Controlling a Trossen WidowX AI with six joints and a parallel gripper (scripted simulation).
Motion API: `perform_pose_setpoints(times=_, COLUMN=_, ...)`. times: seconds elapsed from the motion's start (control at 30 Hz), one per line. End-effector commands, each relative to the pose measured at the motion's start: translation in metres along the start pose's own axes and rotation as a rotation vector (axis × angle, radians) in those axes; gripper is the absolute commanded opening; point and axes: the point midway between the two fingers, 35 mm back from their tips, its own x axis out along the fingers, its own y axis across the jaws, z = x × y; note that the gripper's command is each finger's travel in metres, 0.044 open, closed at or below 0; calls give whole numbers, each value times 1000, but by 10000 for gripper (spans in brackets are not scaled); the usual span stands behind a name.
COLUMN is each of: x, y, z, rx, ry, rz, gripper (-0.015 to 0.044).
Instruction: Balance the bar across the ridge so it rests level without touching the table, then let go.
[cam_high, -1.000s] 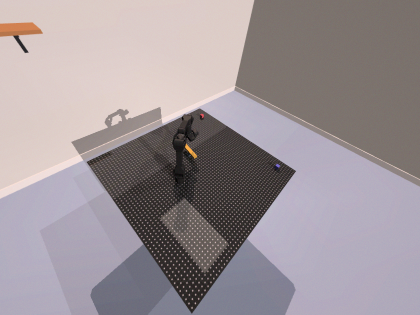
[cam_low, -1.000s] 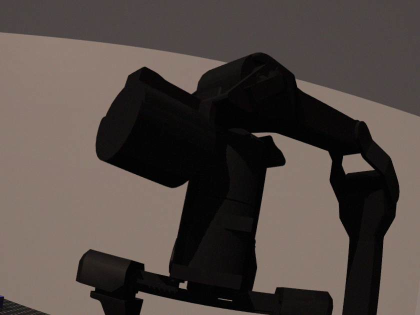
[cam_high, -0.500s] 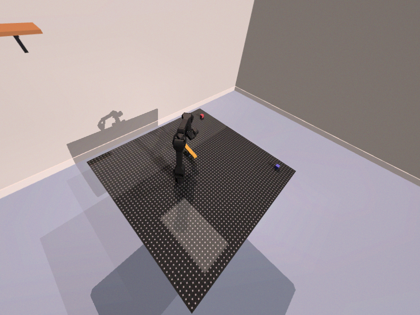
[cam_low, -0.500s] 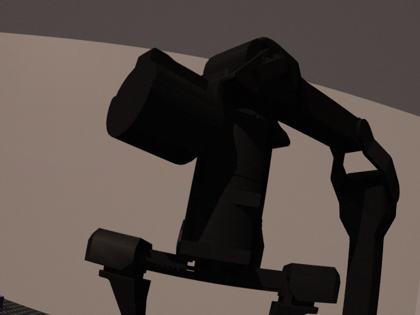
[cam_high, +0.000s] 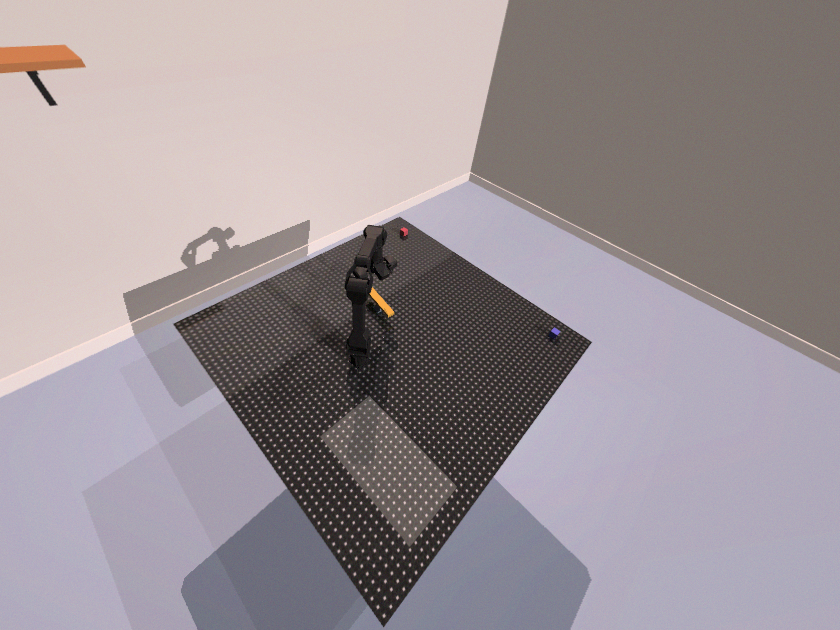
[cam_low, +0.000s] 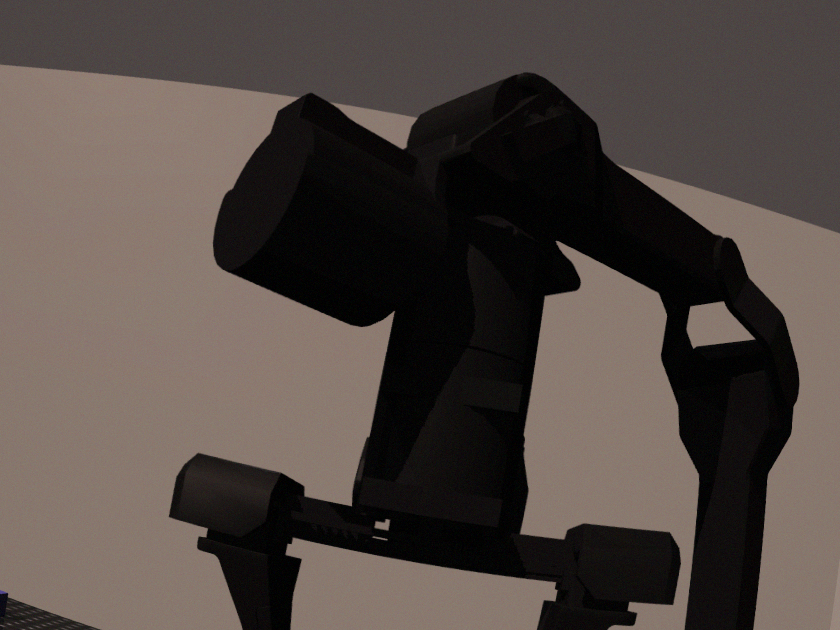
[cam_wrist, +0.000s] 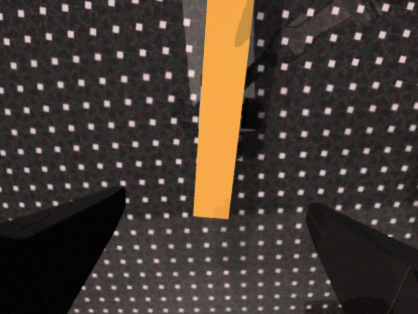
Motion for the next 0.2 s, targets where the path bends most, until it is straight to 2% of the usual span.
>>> perform_pose_setpoints(times=0.0, x=0, y=0, z=0, rx=0, ry=-1, rz=0, gripper=440)
perform_pose_setpoints(times=0.17, x=0, y=0, z=0, rx=0, ry=-1, rz=0, gripper=440)
